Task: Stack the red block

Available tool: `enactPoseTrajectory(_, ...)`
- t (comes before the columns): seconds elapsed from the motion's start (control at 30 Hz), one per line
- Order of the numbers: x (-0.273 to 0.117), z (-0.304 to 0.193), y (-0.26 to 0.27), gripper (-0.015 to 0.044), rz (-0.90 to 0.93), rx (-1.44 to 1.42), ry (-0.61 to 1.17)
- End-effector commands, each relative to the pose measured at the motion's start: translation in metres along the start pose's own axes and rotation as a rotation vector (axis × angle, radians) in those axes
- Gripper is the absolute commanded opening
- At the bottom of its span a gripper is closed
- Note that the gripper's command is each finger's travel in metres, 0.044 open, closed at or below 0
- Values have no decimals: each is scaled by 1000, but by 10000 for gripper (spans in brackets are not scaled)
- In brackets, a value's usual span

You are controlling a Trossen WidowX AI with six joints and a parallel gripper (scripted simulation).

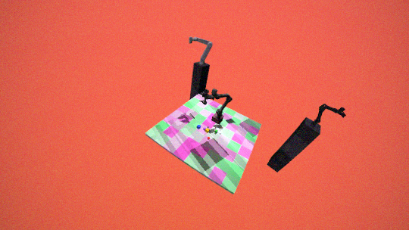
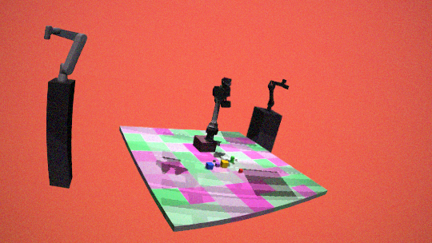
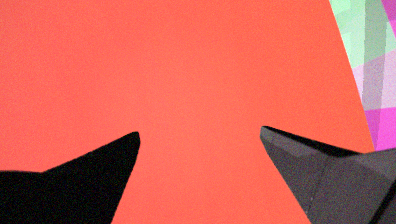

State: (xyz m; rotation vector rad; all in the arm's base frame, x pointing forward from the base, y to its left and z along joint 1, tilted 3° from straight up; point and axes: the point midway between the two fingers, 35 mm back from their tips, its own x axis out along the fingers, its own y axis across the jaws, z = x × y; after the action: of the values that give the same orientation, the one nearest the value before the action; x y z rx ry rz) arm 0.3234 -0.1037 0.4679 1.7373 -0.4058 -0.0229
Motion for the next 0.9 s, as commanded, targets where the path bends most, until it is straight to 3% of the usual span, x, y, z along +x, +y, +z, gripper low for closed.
enactPoseTrajectory(0.0,18,-12,-33,440,-121,-95,29)
enactPoseTrajectory(0.4,38,-66,-185,440,-602,-493,260)
enactPoseTrajectory(0.87,-21,-129,-343,440,-1064,-935,743)
